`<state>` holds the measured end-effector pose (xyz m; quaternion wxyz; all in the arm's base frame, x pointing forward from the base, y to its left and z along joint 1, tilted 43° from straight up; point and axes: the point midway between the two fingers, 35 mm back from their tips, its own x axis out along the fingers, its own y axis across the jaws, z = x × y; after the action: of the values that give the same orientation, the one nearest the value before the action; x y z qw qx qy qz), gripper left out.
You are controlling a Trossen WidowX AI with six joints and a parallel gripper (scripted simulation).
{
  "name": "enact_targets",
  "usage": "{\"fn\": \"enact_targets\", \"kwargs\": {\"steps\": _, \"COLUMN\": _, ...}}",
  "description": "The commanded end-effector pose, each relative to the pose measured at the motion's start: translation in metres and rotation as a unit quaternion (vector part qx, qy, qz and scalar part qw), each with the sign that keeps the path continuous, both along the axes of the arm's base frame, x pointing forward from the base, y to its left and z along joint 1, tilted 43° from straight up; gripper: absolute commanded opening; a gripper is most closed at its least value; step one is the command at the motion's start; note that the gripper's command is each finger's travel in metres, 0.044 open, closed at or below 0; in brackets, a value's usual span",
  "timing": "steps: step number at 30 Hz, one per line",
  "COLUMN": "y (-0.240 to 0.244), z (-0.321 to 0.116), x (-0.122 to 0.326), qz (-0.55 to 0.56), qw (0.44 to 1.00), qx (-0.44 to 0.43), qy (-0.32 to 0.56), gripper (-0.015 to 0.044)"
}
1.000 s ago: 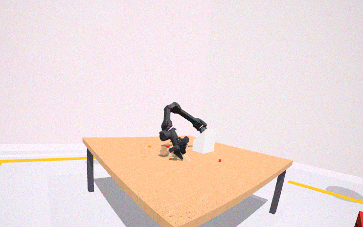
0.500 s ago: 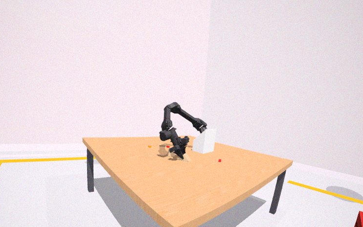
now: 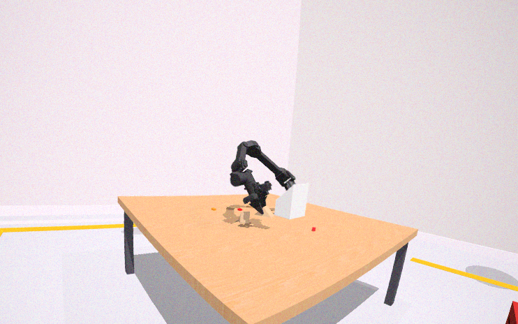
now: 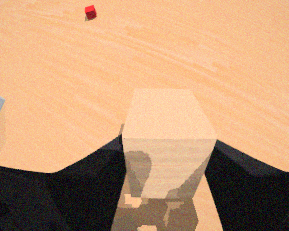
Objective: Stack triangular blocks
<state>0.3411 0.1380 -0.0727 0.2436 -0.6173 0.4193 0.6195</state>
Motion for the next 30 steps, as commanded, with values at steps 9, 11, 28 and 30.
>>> {"fn": "enact_targets", "kwargs": {"steps": 9, "y": 0.022, "z": 0.0269, "x": -0.0089, "qz": -0.003, "qw": 1.0, "qx": 0.004, "qy": -0.002, "gripper": 0.0}}
{"fn": "enact_targets", "kwargs": {"steps": 11, "y": 0.0206, "z": 0.0233, "x": -0.0085, "qz": -0.001, "qw": 1.0, "qx": 0.001, "qy": -0.003, "gripper": 0.0}}
{"fn": "enact_targets", "kwargs": {"steps": 28, "y": 0.0216, "z": 0.0205, "x": -0.0105, "qz": -0.251, "qw": 0.963, "qx": -0.049, "qy": -0.088, "gripper": 0.0}}
{"fn": "enact_targets", "kwargs": {"steps": 30, "y": 0.0217, "z": 0.0202, "x": -0.0108, "qz": -0.281, "qw": 0.953, "qx": -0.054, "qy": -0.099, "gripper": 0.0}}
